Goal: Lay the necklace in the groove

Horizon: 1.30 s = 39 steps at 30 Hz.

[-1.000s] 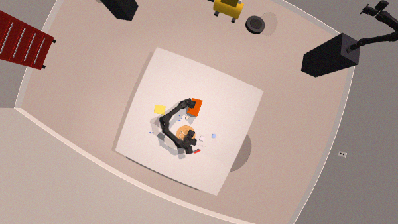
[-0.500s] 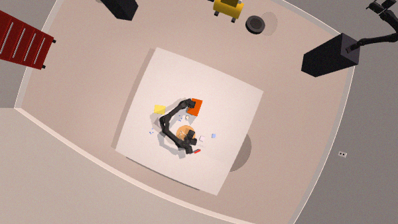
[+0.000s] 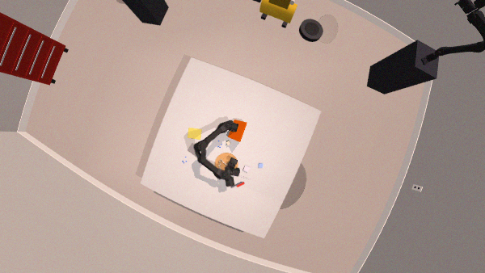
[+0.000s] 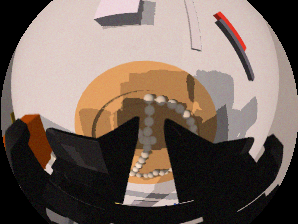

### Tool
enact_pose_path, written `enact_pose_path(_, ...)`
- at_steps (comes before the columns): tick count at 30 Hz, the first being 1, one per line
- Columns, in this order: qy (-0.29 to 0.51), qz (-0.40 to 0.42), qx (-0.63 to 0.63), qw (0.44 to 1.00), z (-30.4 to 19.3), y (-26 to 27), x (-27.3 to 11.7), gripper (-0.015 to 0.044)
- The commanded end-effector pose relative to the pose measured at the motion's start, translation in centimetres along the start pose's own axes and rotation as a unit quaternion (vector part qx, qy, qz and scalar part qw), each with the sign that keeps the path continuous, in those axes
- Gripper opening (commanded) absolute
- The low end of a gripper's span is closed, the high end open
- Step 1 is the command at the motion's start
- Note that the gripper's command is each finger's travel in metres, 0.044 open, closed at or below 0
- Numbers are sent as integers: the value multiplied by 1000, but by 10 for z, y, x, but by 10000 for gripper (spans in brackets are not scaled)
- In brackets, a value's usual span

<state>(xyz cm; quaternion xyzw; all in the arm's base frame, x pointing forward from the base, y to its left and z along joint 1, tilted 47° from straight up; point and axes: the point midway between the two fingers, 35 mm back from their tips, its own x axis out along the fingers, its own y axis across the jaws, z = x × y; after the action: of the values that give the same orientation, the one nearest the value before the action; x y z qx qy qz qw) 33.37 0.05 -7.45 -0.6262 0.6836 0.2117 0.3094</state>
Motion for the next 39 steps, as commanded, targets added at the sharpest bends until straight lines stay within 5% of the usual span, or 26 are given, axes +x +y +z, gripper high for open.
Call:
enact_pose_path(1, 4, 2, -3, 1000, -2, 2, 7, 120)
enact_pose_path(6, 4, 2, -3, 1000, -2, 2, 8, 120)
enact_pose_path(11, 1, 2, -1, 1000, -1, 1, 6, 0)
enact_pose_path(39, 1, 2, -1, 1000, -1, 1, 6, 0)
